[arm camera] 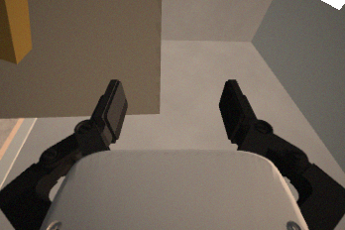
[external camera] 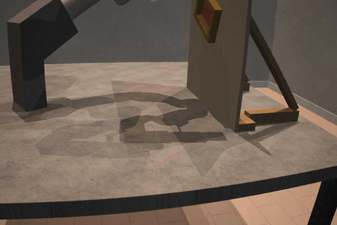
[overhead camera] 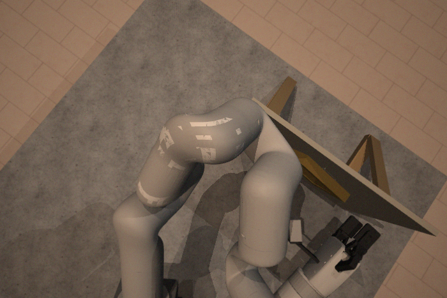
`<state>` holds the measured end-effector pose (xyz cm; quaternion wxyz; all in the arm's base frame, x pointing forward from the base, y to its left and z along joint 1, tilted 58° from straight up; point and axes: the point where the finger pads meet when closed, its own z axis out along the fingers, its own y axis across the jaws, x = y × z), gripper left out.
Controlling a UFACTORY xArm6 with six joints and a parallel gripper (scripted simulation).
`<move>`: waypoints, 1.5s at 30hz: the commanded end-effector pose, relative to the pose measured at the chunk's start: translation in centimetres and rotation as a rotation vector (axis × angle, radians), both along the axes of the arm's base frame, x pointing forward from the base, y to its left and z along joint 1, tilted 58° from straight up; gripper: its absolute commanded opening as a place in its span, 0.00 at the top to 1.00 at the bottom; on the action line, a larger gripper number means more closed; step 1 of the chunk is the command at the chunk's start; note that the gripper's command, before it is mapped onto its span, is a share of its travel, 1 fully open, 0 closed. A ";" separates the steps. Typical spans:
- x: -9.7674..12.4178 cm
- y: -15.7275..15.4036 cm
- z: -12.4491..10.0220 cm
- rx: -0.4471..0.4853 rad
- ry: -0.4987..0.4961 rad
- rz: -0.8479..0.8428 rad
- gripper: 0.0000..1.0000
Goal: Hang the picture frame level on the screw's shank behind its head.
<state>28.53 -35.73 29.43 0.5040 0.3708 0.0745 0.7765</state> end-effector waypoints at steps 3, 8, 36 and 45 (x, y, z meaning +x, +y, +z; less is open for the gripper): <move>-0.2 1.2 -0.2 0.027 -0.017 0.060 0.00; -0.3 2.0 -0.4 0.047 -0.029 0.101 0.00; 0.4 3.5 -1.1 0.093 -0.036 0.179 0.00; 2.2 5.9 -0.6 0.146 -0.095 0.297 0.00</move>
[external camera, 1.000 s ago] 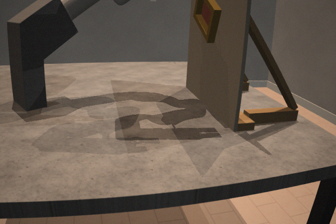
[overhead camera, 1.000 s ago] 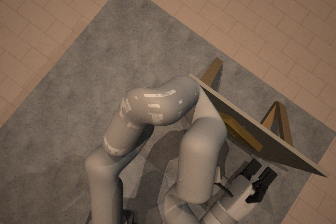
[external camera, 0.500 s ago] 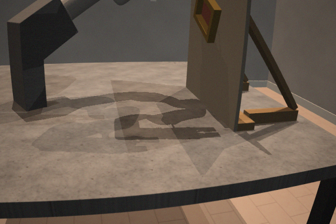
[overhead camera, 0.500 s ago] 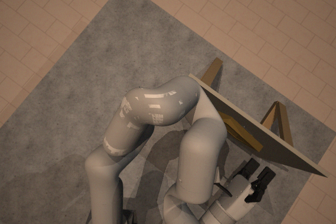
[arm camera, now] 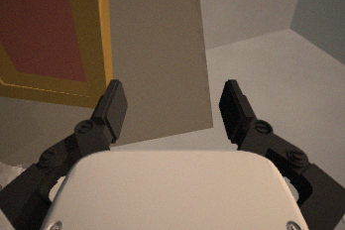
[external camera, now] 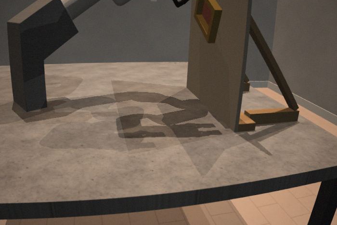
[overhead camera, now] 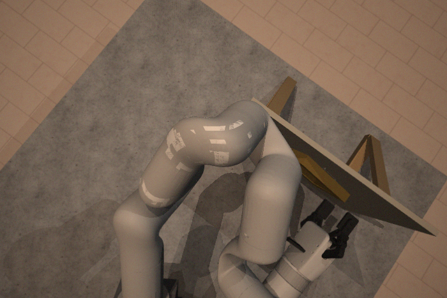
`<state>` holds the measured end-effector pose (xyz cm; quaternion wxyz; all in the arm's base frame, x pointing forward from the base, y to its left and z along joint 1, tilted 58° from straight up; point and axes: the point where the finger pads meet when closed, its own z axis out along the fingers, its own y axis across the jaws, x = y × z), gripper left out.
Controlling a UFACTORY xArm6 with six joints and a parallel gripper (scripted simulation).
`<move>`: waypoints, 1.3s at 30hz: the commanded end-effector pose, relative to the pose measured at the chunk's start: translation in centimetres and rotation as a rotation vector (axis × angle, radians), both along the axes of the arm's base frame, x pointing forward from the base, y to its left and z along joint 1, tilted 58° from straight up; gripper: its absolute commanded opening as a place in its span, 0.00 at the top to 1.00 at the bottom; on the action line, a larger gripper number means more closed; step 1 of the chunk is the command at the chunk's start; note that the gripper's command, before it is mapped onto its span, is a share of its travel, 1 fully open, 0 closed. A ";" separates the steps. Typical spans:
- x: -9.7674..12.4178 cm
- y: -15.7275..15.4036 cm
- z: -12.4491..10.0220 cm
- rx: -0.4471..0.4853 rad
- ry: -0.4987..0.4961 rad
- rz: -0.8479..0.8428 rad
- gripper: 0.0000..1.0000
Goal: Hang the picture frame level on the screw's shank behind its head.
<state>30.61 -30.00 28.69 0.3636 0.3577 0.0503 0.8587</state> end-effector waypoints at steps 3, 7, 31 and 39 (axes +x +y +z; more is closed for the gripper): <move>0.2 0.2 0.1 0.006 -0.009 0.011 0.00; 1.5 2.6 -1.1 0.042 0.006 0.045 0.00; 3.0 8.7 -2.4 0.083 0.002 0.183 0.00; 2.6 8.4 -2.5 0.094 -0.004 0.182 0.00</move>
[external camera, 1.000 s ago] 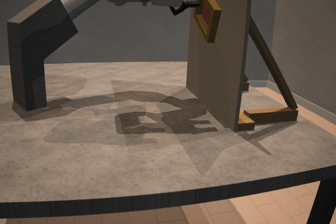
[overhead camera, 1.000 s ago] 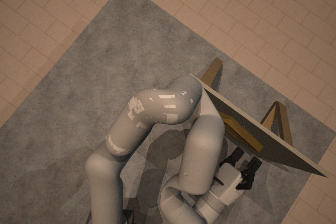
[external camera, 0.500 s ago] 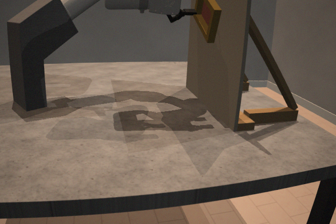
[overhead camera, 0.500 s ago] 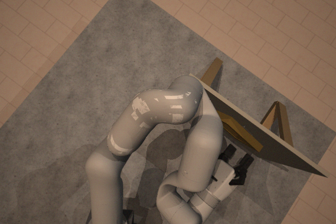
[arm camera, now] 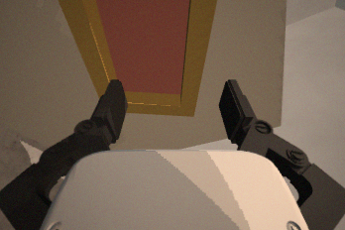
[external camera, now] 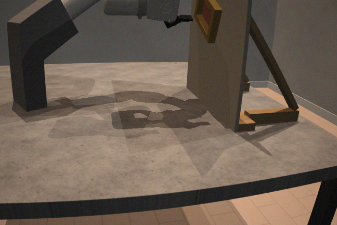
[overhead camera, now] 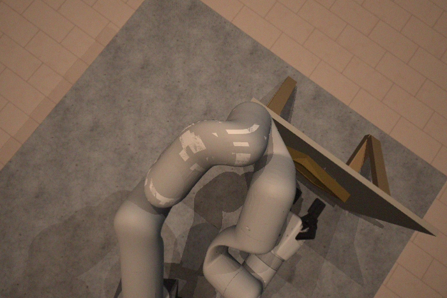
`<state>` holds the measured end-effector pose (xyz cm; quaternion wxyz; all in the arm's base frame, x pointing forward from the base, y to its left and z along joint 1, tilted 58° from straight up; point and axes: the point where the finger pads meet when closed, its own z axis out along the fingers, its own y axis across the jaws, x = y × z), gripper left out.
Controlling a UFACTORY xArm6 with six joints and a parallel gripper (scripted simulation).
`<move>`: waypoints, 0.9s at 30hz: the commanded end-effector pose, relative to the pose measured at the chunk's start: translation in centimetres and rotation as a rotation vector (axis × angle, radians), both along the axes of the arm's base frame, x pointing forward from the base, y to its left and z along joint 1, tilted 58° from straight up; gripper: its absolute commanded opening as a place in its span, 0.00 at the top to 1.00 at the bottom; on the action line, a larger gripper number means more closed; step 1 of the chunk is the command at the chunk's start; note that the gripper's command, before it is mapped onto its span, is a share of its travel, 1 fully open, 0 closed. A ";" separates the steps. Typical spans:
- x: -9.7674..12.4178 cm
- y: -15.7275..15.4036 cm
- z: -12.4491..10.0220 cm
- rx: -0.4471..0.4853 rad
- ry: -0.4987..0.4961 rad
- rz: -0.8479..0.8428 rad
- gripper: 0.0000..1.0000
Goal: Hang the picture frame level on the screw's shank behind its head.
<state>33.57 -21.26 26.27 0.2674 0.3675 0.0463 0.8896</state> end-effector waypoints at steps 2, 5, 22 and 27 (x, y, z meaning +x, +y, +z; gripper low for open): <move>-1.3 -0.8 -0.4 0.029 -0.015 -0.005 0.00; -2.2 -1.3 -0.6 0.050 -0.027 -0.007 0.00; -2.2 -1.3 -0.6 0.051 -0.027 -0.007 0.50; -2.2 -1.3 -0.6 0.051 -0.027 -0.007 0.50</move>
